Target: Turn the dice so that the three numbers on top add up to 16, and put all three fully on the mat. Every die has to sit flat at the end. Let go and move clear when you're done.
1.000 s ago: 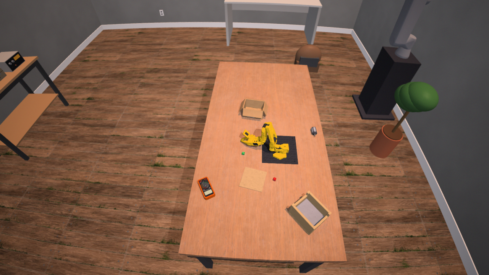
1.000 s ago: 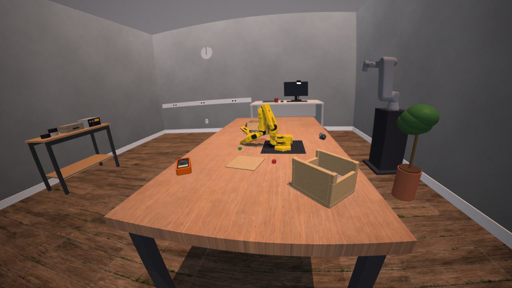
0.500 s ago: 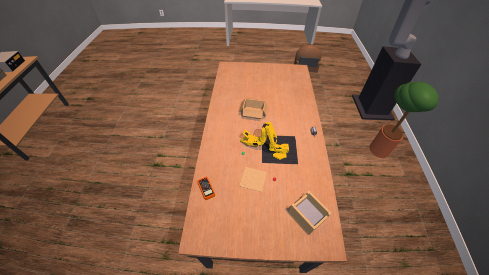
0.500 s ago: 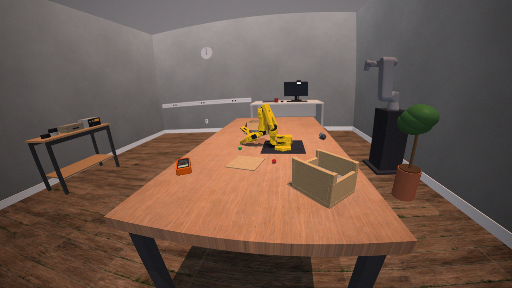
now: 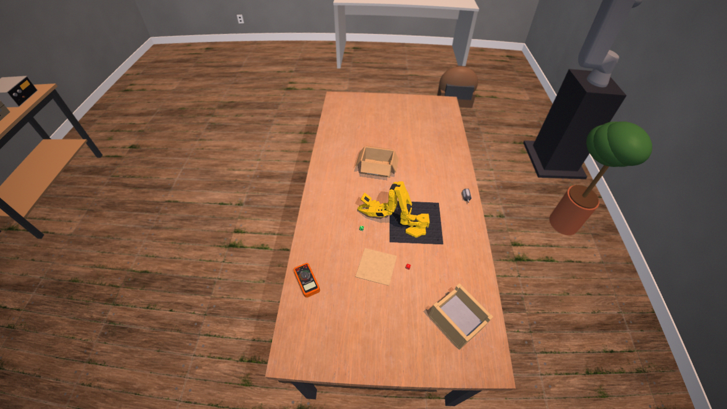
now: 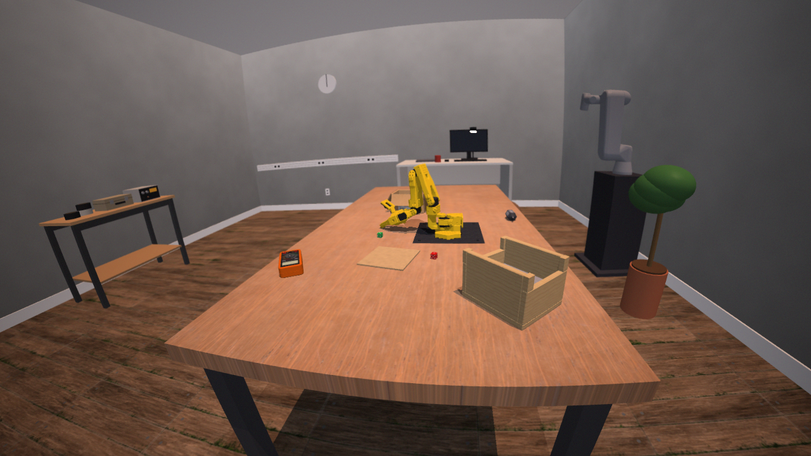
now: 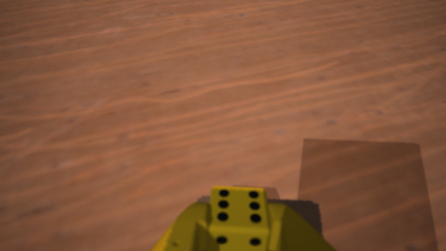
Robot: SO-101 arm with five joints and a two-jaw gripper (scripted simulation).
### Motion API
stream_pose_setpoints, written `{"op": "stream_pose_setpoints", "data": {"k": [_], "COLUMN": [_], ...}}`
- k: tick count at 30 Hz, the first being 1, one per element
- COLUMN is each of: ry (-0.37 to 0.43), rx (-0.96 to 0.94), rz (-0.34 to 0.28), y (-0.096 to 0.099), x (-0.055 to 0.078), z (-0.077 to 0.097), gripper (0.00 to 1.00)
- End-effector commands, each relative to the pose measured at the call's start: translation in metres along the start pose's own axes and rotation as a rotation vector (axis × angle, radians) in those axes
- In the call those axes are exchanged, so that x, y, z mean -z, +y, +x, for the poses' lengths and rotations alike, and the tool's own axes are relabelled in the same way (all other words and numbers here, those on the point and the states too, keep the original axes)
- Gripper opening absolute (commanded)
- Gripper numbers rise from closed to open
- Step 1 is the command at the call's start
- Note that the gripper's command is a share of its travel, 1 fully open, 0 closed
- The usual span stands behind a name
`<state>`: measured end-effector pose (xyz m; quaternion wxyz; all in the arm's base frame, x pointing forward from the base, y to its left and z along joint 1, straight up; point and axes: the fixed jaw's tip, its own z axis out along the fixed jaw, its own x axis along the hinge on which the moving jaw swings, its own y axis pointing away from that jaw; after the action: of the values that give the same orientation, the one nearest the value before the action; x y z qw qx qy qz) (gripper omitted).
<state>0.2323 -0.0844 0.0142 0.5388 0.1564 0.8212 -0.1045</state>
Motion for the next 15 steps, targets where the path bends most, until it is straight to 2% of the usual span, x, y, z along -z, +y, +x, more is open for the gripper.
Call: {"op": "stream_pose_setpoints", "data": {"k": [1, 15], "ry": [0.0, 0.0], "rx": [0.009, 0.009], "rz": [-0.007, -0.007], "y": [0.0019, 0.0019], "x": [-0.0004, -0.0004], "z": [0.0013, 0.0013], "gripper": [0.1, 0.22]}}
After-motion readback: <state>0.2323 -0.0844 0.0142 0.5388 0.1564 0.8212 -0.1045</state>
